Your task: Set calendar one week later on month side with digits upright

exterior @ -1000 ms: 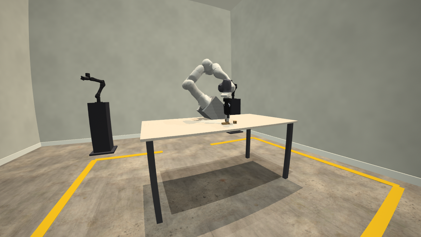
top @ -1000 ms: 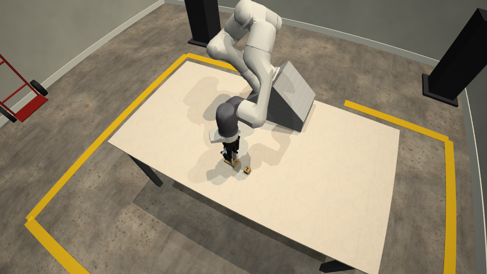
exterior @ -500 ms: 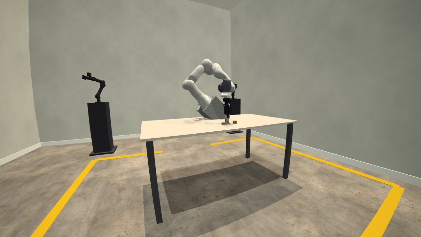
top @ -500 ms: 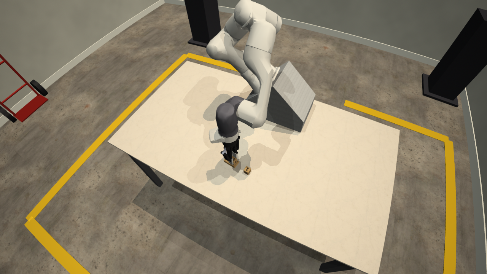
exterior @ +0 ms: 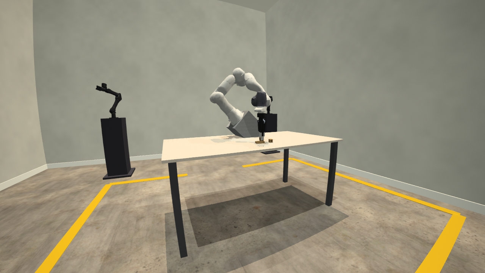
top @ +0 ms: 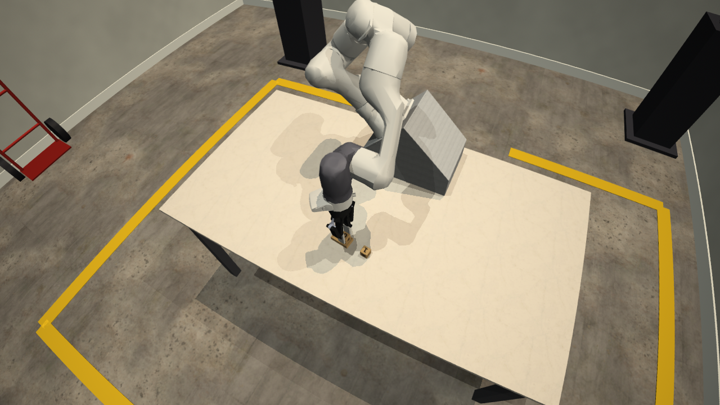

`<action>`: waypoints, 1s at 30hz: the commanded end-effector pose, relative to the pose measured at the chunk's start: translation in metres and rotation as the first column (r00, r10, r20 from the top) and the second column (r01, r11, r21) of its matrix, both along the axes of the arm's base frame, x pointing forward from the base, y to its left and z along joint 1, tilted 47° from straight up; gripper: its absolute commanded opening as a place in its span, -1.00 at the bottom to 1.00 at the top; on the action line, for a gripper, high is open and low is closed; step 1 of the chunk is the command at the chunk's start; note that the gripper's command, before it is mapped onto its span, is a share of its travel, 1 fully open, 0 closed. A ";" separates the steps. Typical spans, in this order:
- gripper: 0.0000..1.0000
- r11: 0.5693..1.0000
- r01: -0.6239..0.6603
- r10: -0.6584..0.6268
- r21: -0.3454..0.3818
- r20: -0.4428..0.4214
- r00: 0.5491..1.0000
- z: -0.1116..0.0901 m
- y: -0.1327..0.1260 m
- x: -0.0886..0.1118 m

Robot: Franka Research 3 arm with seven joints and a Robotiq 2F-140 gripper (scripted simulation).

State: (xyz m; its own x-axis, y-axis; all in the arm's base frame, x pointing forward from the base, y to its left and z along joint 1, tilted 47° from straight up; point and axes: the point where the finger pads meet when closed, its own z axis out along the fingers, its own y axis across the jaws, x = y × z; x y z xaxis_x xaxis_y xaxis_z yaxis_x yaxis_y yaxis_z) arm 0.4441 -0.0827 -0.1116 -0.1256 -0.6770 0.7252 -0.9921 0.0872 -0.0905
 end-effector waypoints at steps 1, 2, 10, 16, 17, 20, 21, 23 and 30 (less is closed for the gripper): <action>-0.68 1.000 -0.006 0.006 0.001 -0.001 1.000 -0.002 -0.001 0.001; -0.68 1.000 -0.006 0.006 0.001 -0.001 1.000 -0.002 -0.001 0.001; -0.68 1.000 -0.006 0.006 0.001 -0.001 1.000 -0.004 -0.003 0.001; -0.68 1.000 -0.006 0.006 0.001 -0.001 1.000 -0.006 -0.005 0.001; -0.68 1.000 -0.006 0.006 0.001 -0.001 1.000 -0.006 -0.005 0.001; -0.68 1.000 -0.006 0.006 0.001 -0.001 1.000 -0.006 -0.005 0.001; -0.68 1.000 -0.006 0.006 0.001 -0.001 1.000 -0.006 -0.005 0.001; -0.68 1.000 -0.006 0.006 0.001 -0.001 1.000 -0.006 -0.005 0.001; -0.68 1.000 -0.006 0.006 0.001 -0.001 1.000 -0.007 -0.006 0.001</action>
